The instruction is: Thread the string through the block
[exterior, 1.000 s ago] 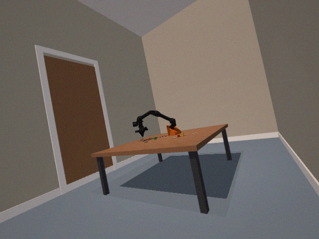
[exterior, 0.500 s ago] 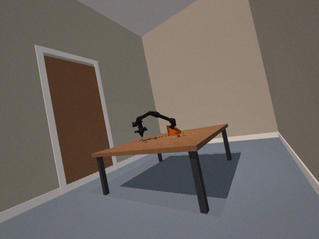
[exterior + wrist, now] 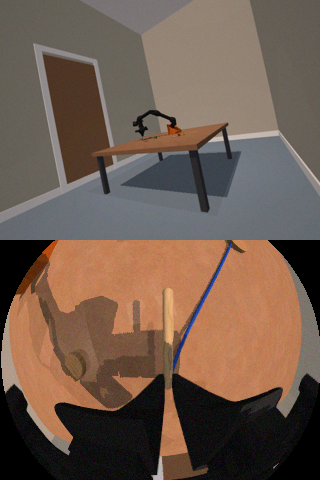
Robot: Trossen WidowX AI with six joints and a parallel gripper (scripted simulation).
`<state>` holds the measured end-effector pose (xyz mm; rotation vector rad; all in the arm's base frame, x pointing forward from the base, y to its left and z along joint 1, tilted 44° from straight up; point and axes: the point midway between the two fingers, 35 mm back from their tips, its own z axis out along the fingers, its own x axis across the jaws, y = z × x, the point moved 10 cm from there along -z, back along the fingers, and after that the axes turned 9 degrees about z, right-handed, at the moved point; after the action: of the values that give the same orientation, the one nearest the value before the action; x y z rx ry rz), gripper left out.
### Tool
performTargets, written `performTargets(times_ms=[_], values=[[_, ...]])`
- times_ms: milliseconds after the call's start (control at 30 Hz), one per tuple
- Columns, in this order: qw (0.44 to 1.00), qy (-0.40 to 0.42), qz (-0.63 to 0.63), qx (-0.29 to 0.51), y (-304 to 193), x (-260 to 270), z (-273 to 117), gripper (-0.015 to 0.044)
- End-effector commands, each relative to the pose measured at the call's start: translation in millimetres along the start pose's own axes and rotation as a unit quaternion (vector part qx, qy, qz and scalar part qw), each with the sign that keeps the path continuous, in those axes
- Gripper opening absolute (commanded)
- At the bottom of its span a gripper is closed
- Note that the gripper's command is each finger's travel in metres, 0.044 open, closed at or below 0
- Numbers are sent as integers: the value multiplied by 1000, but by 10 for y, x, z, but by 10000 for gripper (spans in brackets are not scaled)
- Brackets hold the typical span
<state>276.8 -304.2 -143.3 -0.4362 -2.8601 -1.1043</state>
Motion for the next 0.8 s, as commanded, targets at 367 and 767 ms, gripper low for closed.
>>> performTargets(times_ms=[367,767], values=[[1000,5,1,-2,36,134,146,0],[1000,5,1,-2,76,237,239,0]])
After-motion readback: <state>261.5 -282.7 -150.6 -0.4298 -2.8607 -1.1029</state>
